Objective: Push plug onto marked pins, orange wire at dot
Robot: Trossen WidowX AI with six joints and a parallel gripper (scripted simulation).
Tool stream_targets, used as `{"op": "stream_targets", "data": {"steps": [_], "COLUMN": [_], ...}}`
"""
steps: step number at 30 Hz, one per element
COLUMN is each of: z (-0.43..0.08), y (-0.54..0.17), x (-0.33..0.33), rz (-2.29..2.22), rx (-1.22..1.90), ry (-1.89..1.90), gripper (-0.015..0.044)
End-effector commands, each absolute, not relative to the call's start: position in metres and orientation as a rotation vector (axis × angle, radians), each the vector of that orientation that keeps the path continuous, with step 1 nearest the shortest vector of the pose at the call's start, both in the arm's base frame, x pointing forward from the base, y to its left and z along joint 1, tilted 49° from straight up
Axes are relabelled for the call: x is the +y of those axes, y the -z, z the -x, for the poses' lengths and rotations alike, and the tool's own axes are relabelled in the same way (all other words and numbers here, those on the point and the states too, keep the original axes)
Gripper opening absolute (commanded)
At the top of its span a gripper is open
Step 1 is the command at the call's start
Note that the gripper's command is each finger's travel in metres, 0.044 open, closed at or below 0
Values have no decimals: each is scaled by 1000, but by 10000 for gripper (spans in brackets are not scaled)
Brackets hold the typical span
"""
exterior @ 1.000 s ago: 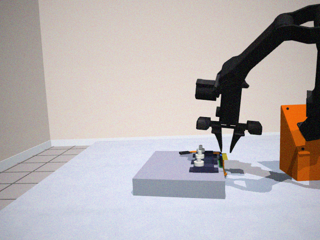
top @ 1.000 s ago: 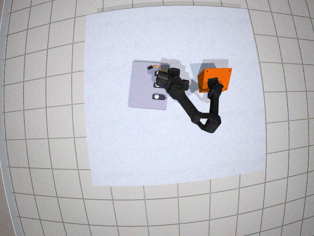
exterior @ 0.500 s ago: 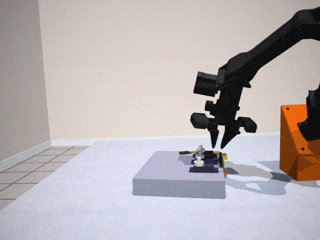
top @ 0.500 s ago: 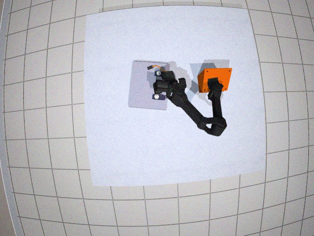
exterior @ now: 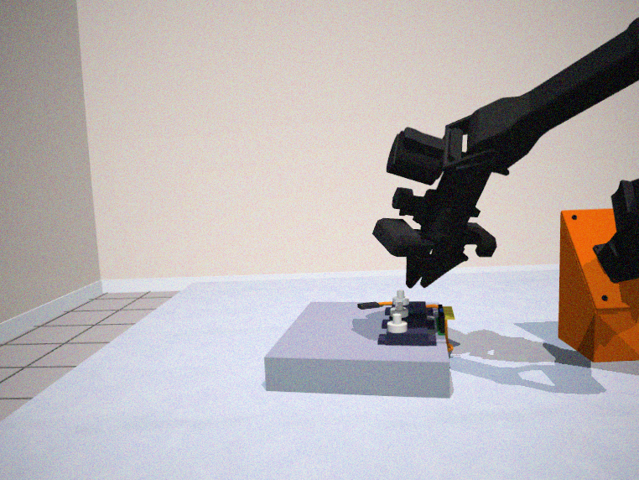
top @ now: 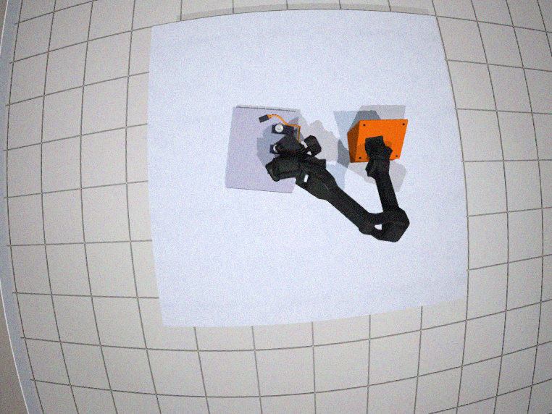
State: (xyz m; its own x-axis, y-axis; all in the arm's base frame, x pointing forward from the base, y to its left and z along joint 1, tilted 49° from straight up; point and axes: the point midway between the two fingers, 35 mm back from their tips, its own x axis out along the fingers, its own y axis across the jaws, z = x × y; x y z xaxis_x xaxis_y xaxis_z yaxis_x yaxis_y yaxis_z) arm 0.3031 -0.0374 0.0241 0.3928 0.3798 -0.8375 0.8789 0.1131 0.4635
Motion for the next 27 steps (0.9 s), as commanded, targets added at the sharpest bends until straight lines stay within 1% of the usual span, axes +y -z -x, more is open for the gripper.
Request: {"op": "stream_targets", "data": {"steps": [1,27], "z": [-308,-344], "y": [-32,-110], "x": [-38,-33], "rz": [-1409,-883], "rx": [1148,801], "ry": [488,187], "gripper": [115,115]}}
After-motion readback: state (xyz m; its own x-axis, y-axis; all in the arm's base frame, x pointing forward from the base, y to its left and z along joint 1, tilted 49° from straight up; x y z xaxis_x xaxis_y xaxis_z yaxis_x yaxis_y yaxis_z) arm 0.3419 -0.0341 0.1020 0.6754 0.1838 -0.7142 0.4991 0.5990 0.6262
